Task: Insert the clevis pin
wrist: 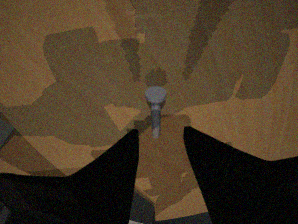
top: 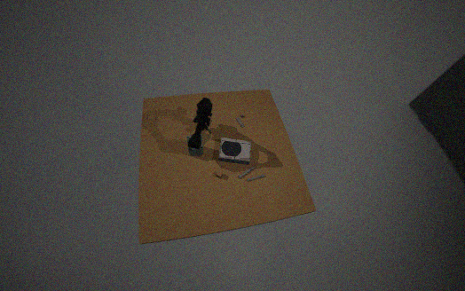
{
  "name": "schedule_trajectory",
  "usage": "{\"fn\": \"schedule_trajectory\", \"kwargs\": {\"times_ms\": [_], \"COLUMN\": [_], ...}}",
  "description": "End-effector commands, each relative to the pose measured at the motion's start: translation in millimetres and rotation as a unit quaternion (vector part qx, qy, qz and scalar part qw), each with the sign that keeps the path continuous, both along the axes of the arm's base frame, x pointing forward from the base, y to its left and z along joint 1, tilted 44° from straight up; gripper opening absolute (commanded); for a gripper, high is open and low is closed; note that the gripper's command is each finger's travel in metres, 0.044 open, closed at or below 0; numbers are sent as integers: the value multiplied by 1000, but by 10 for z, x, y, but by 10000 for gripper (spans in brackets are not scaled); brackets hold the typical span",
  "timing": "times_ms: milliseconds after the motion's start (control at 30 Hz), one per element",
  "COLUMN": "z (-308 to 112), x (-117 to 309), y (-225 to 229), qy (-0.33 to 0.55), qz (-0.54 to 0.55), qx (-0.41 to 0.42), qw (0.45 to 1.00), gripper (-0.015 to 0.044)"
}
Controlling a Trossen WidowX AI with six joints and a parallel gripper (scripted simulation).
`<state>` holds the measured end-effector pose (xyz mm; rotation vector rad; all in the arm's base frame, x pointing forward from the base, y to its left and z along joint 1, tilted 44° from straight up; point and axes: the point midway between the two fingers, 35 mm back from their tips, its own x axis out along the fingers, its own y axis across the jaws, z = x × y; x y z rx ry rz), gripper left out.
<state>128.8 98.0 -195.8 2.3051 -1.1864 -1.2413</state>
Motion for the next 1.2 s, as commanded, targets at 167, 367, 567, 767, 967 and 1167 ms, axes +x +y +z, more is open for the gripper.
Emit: {"fn": "schedule_trajectory", "kwargs": {"times_ms": [167, 367, 567, 767, 967, 1167], "z": [-106, -174, -198, -198, -198, -198], "x": [-2, 0, 0, 0, 0, 0], "y": [-124, -190, -215, -215, -215, -215], "qy": [2, 2, 2, 2, 2, 2], "qz": [2, 2, 2, 2, 2, 2], "qx": [-5, -5, -5, -5, -5, -5], "qw": [1000, 1000, 1000, 1000, 1000, 1000], "gripper": [160, 160, 160, 160, 134, 35]}}
